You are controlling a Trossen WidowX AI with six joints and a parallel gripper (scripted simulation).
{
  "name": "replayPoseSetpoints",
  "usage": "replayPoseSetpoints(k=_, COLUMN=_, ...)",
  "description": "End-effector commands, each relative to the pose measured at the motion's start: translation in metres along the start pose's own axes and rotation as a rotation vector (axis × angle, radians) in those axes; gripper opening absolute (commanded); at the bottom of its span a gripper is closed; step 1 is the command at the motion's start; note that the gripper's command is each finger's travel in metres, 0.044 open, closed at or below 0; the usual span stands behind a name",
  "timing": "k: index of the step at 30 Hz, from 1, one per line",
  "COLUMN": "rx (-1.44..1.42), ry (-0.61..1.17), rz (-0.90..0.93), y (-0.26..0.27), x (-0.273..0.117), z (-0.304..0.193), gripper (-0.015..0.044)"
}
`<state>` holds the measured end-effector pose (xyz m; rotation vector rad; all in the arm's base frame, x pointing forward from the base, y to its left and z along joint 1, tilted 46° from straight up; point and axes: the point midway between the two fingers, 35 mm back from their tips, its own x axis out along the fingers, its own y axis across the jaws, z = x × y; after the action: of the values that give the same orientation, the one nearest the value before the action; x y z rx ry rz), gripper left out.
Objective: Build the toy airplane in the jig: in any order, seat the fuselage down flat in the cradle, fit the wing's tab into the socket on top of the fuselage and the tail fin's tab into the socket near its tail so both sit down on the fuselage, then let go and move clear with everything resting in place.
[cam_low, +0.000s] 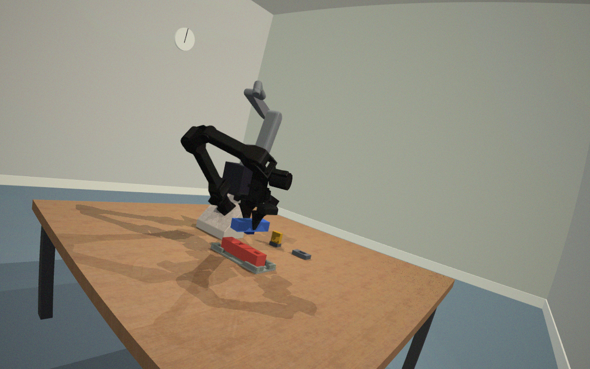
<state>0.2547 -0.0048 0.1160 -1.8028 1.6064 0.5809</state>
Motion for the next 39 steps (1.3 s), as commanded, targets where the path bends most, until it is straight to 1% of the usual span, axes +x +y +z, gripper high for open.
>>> replayPoseSetpoints(k=1, rx=-0.07, ry=0.004, rz=-0.01, y=0.007, x=0.002, z=-0.011, gripper=0.0)
replayPoseSetpoints(k=7, rx=-0.147, ry=0.012, rz=-0.008, y=0.015, x=0.006, z=-0.021, gripper=0.0)
replayPoseSetpoints(k=14, rx=-0.147, ry=0.012, rz=-0.008, y=0.015, x=0.006, z=-0.021, gripper=0.0184)
replayPoseSetpoints(k=15, rx=-0.147, ry=0.012, rz=-0.008, y=0.015, x=0.006, z=-0.021, gripper=0.0195)
replayPoseSetpoints(k=39, rx=-0.147, ry=0.012, rz=-0.008, y=0.015, x=0.005, z=-0.022, gripper=0.0195)
